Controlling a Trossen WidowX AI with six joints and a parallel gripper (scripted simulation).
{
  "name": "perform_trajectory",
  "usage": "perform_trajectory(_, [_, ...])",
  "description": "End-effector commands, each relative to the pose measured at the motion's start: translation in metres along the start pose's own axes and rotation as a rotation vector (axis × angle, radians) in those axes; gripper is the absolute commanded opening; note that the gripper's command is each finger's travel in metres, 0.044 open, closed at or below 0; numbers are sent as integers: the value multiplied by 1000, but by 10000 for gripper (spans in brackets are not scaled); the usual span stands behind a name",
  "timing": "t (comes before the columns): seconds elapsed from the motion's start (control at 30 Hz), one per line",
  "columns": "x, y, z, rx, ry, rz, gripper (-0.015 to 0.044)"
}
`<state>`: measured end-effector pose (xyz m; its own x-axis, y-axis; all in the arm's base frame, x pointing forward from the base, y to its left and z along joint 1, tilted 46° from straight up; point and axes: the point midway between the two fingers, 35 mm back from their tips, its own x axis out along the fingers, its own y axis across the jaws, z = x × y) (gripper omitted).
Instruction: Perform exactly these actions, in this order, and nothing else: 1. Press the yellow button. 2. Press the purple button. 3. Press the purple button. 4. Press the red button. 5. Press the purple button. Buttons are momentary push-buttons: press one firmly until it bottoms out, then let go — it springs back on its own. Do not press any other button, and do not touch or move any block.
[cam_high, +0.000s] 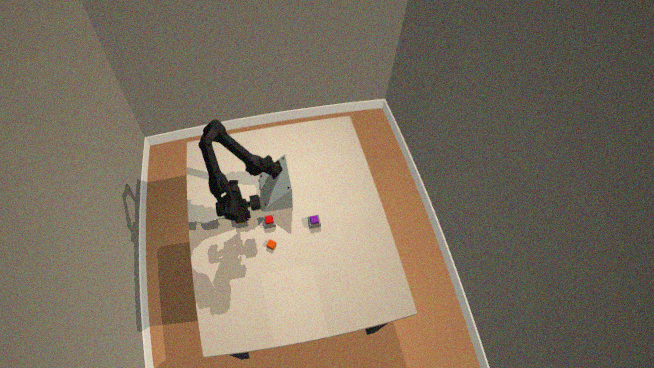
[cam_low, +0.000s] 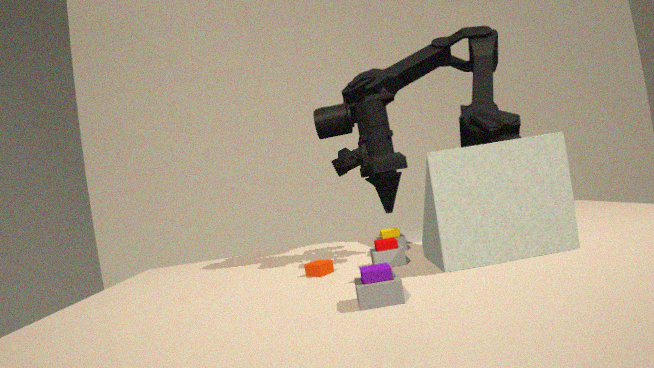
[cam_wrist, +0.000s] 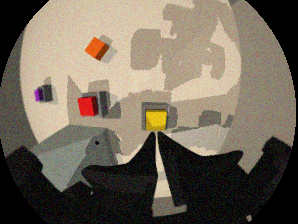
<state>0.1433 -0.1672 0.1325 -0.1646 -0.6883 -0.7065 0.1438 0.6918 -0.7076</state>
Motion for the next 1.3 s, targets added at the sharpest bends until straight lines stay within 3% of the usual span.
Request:
perform_trajectory(0.0, [-37,-2,4,6,-16,-3,20])
perform_trajectory(0.1, [-56,-2,2,5,-15,-9,20])
perform_trajectory(0.37, [-58,12,17,-12,-29,9,20])
perform_trajectory(0.63, [-69,86,66,-58,-58,62,20])
perform_trajectory(0.83, [-74,169,88,-41,-41,69,20])
perform_trajectory(1.1, [-64,285,77,-5,-21,26,20])
perform_trajectory(1.27, [-57,314,66,8,-19,6,20])
